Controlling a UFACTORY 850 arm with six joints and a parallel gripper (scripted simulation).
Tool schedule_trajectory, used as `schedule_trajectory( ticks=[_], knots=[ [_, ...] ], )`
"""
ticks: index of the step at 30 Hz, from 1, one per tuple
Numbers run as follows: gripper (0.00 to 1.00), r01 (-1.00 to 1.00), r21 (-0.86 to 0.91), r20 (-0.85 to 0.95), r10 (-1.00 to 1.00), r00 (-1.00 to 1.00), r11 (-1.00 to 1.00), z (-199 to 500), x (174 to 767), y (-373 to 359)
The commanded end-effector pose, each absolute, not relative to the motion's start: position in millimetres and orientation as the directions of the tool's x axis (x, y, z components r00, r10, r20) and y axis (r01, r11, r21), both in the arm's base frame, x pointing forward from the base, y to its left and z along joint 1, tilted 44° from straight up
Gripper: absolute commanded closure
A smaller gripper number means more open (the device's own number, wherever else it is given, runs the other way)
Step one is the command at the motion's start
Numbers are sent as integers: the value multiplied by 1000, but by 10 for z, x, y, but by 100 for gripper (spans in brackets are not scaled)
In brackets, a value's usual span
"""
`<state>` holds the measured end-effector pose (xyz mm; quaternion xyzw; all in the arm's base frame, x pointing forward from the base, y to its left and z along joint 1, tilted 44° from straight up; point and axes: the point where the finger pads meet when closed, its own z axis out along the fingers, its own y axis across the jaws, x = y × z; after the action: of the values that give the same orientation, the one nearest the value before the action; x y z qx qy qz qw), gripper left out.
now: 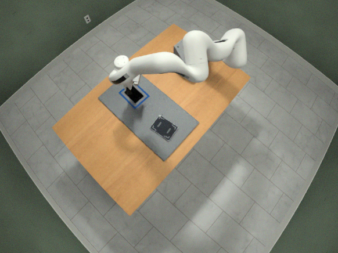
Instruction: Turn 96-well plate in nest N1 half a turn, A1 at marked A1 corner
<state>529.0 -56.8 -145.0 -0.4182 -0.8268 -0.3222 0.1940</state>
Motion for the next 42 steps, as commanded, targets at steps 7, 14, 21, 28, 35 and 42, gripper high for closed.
schedule_trajectory(
  ticks=[7,14,21,28,35,42],
  knots=[
    [0,552,571,402,379,-833,608,-1444,5298,-576],
    [0,344,649,260,228,-938,679,-1444,5299,-576],
    [0,184,683,148,113,-983,707,-1444,5298,-576],
    [0,14,698,30,-9,-1000,716,-1444,5299,-577],
    [0,-52,698,-16,-57,-998,714,-1516,5296,-507],
    [0,-217,686,-132,-175,-976,695,-1516,5296,-507]
  ],
)
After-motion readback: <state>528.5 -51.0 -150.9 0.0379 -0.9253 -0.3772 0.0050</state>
